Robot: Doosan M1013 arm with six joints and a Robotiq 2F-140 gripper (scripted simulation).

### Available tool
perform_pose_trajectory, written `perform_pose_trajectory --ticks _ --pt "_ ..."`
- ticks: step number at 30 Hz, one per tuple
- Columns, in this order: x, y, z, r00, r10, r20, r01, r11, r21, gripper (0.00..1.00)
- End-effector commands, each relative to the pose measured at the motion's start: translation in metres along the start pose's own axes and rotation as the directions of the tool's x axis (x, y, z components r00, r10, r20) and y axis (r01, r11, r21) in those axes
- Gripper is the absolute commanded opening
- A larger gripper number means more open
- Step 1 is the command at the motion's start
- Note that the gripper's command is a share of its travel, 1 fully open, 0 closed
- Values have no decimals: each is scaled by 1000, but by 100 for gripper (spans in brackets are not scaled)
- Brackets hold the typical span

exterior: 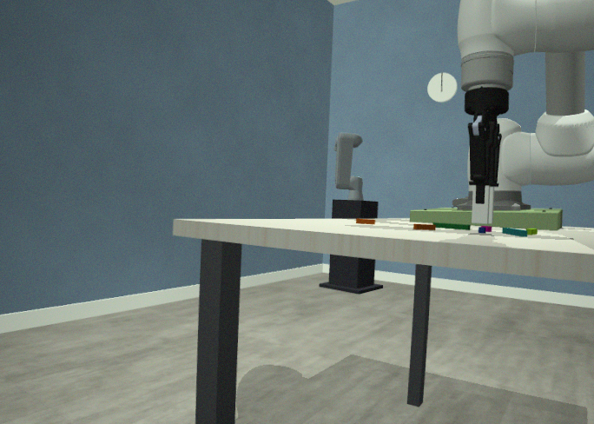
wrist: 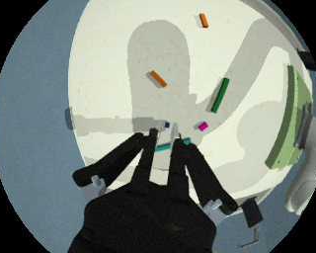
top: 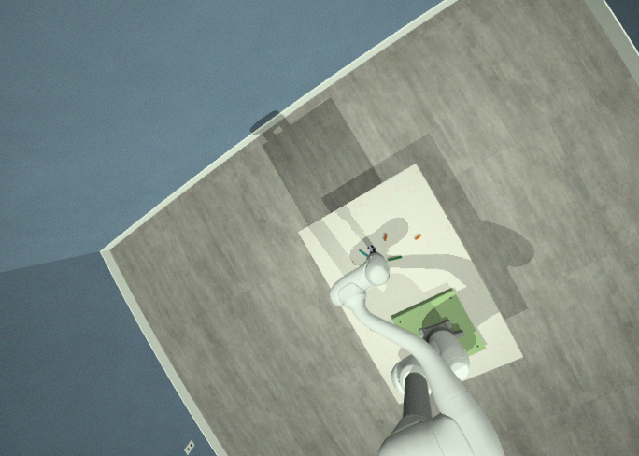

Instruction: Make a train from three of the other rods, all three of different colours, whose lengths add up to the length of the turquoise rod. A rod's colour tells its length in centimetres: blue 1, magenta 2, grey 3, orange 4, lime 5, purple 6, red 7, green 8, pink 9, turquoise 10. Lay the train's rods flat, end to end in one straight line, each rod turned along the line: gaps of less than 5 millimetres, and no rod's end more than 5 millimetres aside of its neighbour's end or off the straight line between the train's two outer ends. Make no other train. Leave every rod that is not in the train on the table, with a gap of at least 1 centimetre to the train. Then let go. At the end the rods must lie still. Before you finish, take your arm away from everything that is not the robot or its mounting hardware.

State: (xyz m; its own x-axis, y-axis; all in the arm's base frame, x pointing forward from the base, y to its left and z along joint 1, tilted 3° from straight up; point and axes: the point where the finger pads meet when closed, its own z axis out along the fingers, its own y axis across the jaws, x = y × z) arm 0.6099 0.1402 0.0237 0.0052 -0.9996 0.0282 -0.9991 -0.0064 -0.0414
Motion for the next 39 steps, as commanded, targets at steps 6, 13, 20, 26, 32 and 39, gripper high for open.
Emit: perform_pose_trajectory --ticks 6,13,20,26,32,39 --pt "0 0 6 1000 0 0 0 1000 0 15" --pt "0 0 12 1000 0 0 0 1000 0 15" --pt "0 0 15 1000 0 0 0 1000 0 15" --pt "0 0 16 1000 0 0 0 1000 0 15" --pt "0 0 16 1000 0 0 0 1000 0 15" --pt "0 0 16 1000 0 0 0 1000 0 15"
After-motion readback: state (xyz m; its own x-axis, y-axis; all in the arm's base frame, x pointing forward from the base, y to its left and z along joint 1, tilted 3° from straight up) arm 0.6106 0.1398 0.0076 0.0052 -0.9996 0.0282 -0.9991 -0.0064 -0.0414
